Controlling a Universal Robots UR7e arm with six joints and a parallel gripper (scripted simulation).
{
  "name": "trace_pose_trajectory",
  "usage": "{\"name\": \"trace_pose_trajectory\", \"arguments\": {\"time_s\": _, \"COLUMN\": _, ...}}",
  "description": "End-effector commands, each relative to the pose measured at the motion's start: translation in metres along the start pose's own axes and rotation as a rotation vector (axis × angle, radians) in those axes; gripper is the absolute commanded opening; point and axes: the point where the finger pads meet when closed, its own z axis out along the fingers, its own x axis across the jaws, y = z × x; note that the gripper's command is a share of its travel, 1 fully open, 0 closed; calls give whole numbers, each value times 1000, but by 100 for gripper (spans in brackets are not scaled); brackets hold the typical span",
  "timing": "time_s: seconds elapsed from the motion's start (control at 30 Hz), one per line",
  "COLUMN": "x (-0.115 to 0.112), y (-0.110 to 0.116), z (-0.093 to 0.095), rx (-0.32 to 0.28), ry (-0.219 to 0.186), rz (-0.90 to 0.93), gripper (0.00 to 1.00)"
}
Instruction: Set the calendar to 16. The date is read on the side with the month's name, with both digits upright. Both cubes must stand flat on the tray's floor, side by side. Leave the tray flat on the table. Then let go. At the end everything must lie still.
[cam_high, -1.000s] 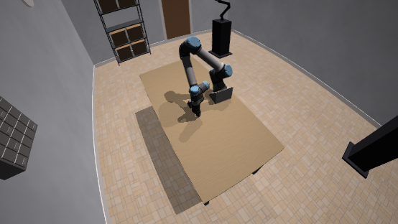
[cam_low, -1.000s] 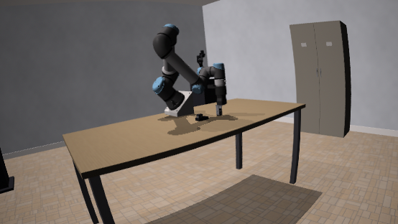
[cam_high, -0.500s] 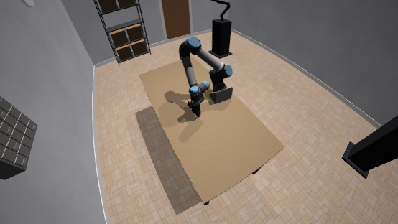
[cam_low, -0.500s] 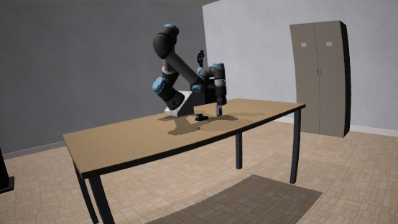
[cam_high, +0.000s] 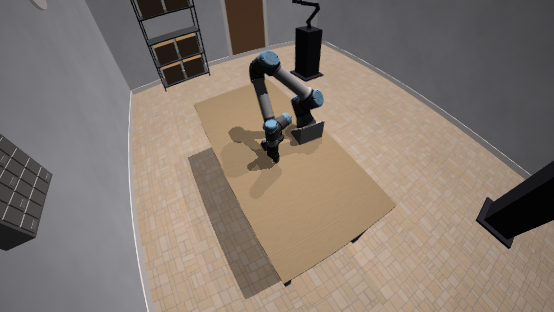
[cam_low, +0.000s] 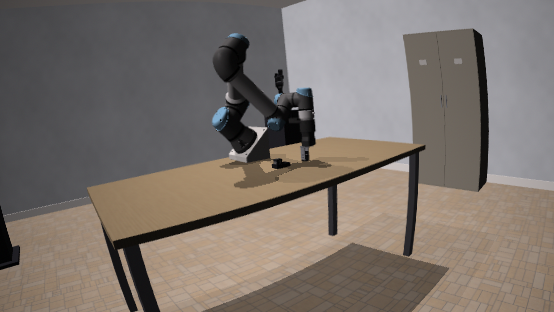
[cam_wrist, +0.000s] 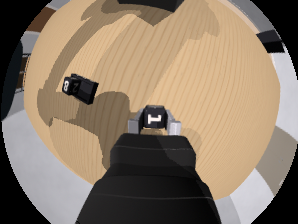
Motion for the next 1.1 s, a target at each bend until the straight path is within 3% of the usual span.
{"name": "trace_pose_trajectory", "arguments": {"time_s": 0.0, "x": 0, "y": 0, "z": 0, "rx": -1, "ry": 0, "rz": 0, "gripper": 57}}
{"name": "trace_pose_trajectory", "arguments": {"time_s": 0.37, "x": 0, "y": 0, "z": 0, "rx": -1, "ry": 0, "rz": 0, "gripper": 57}}
{"name": "trace_pose_trajectory", "arguments": {"time_s": 0.4, "x": 0, "y": 0, "z": 0, "rx": -1, "ry": 0, "rz": 0, "gripper": 63}}
{"name": "trace_pose_trajectory", "arguments": {"time_s": 0.57, "x": 0, "y": 0, "z": 0, "rx": -1, "ry": 0, "rz": 0, "gripper": 69}}
{"name": "trace_pose_trajectory", "arguments": {"time_s": 0.6, "x": 0, "y": 0, "z": 0, "rx": -1, "ry": 0, "rz": 0, "gripper": 75}}
{"name": "trace_pose_trajectory", "arguments": {"time_s": 0.73, "x": 0, "y": 0, "z": 0, "rx": -1, "ry": 0, "rz": 0, "gripper": 75}}
{"name": "trace_pose_trajectory", "arguments": {"time_s": 0.87, "x": 0, "y": 0, "z": 0, "rx": -1, "ry": 0, "rz": 0, "gripper": 87}}
{"name": "trace_pose_trajectory", "arguments": {"time_s": 1.07, "x": 0, "y": 0, "z": 0, "rx": -1, "ry": 0, "rz": 0, "gripper": 87}}
